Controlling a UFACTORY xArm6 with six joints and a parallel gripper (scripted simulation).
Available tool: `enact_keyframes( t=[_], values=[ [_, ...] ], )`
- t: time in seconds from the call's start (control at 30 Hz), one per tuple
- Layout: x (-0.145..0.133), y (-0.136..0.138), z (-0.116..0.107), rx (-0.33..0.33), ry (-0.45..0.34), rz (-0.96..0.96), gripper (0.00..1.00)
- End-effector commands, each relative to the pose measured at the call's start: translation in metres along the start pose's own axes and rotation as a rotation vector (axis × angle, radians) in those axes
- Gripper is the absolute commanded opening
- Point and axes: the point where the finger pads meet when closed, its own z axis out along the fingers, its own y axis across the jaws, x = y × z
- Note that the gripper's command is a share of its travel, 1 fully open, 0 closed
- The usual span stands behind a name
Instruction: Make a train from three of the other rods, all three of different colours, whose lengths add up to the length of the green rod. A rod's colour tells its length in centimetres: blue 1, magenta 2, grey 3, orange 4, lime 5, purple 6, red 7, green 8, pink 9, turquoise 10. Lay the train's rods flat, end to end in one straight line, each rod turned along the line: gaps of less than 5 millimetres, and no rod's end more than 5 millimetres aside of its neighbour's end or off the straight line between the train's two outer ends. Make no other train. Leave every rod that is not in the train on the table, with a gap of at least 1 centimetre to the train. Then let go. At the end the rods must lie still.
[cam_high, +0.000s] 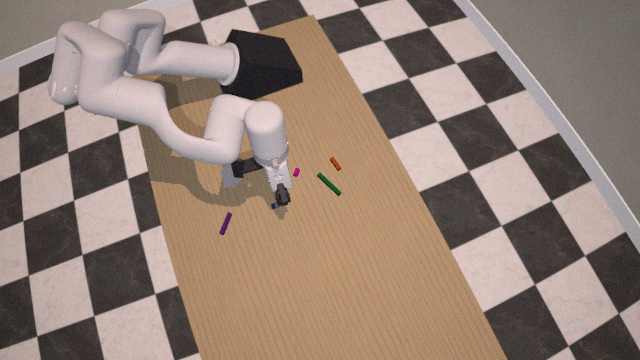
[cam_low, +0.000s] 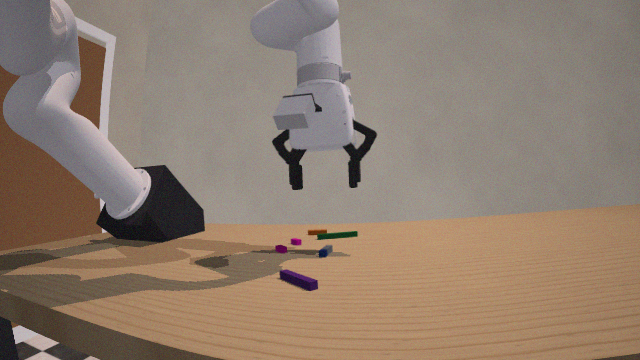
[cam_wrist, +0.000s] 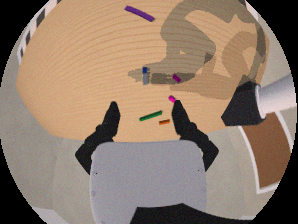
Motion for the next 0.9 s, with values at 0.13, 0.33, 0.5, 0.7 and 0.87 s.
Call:
enact_keyframes(
  t=[0.13,0.33,0.5,0.7,0.87],
  values=[
    [0.000,-0.001,-0.002,0.003,-0.002,0.001,1.00],
    [0.000,-0.001,-0.002,0.003,-0.002,0.001,1.00],
    [-0.004,0.000,-0.001,0.003,-0.003,0.032,1.00],
    [-0.020,0.003,-0.001,0.003,-0.005,0.146,1.00],
    [-0.043,0.010,0.001,0.003,-0.007,0.319,1.00]
  ],
)
